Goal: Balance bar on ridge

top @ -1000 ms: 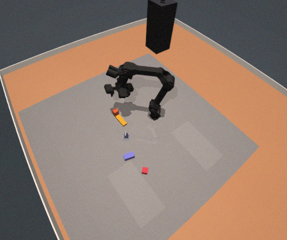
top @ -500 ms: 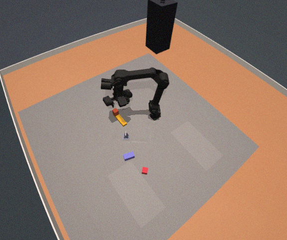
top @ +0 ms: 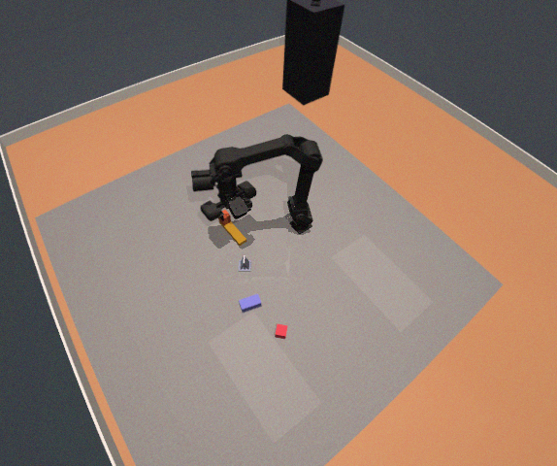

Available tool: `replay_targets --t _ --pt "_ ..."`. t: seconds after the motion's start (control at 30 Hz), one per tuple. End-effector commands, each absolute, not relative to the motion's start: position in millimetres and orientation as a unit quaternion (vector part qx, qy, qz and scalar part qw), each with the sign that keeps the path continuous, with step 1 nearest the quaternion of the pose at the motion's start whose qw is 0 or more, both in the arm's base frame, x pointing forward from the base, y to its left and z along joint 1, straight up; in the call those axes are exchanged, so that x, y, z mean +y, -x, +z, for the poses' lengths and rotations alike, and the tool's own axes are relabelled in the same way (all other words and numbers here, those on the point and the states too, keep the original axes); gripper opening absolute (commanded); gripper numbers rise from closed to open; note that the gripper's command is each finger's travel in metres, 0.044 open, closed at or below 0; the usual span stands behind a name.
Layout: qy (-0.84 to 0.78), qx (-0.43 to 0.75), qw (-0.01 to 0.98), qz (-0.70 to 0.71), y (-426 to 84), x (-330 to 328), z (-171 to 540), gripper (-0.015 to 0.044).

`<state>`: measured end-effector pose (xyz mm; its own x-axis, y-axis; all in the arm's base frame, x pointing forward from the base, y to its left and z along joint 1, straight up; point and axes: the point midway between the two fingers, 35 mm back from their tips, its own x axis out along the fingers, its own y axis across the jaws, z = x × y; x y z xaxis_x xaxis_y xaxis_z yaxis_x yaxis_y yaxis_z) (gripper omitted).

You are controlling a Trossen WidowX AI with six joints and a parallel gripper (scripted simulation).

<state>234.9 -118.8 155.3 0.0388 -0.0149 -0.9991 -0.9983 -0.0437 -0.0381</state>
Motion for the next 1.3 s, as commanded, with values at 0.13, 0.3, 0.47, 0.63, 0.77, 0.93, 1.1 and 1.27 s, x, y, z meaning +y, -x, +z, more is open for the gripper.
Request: replay_targets --t 0.13,0.3,0.47,0.63,0.77,0.93,1.1,1.27 --pt "0.52 0.486 0.492 0.501 -238 -119 110 0.0315" --pt "0.52 0.486 0.492 0.501 -236 -118 77 0.0315" --pt "0.52 0.486 0.492 0.501 -235 -118 73 0.0315" --pt "0.52 0.486 0.492 0.501 -235 -118 70 0.0315" --pt "0.52 0.486 0.492 0.501 -236 -118 64 0.0315" --pt "0.52 0.486 0.492 0.501 -236 -118 56 0.0315" --pt "0.52 0.486 0.492 0.501 -236 -118 48 0.0315" --pt "0.52 0.486 0.492 0.501 -236 -118 47 0.0315"
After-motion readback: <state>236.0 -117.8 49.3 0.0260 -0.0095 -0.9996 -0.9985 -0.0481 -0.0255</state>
